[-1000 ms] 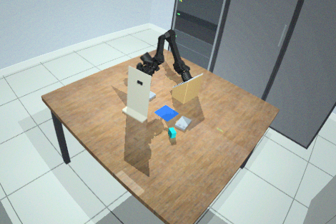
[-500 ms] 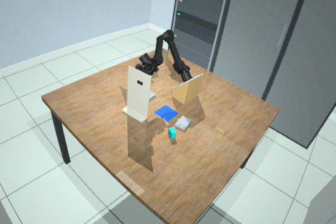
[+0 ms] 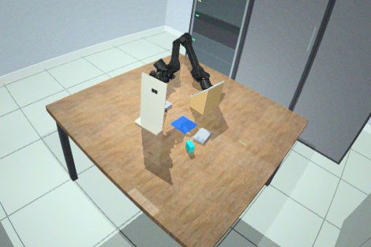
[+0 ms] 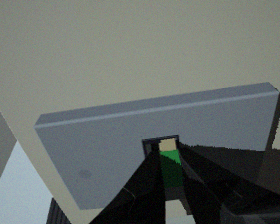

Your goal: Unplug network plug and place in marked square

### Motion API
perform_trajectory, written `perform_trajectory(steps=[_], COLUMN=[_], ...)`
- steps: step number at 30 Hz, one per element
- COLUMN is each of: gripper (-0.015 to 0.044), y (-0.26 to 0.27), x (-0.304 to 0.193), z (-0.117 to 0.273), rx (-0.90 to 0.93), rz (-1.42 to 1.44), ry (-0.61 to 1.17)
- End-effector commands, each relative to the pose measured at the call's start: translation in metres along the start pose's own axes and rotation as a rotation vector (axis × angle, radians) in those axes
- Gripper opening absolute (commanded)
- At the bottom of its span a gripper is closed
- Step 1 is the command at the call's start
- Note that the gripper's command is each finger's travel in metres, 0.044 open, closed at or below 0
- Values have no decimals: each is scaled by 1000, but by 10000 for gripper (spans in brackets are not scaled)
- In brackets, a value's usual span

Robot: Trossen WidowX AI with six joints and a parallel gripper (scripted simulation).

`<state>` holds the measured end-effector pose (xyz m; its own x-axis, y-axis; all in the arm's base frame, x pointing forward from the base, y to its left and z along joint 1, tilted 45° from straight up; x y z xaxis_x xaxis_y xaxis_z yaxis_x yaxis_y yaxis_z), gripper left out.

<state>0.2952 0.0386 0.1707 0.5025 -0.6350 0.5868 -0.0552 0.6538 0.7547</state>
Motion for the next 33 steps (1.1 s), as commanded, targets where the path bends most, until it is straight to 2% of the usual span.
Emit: perform_trajectory(steps=[1, 33], gripper=[0, 0], y=[0, 0], x=[0, -3], z=[0, 15], rx=[-2, -2], rz=[-6, -6], ry=[-2, -1])
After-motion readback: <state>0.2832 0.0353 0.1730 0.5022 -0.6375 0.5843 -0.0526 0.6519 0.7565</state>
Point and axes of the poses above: the point midway between the two fingers, 35 mm back from their tips, its own z axis back along the fingers, its own y axis across the jaws, x = y × z, the point moved 10 cm from there along z, back along the fingers, and after that the axes turned 5 degrees about -z, right-handed, at the moved point
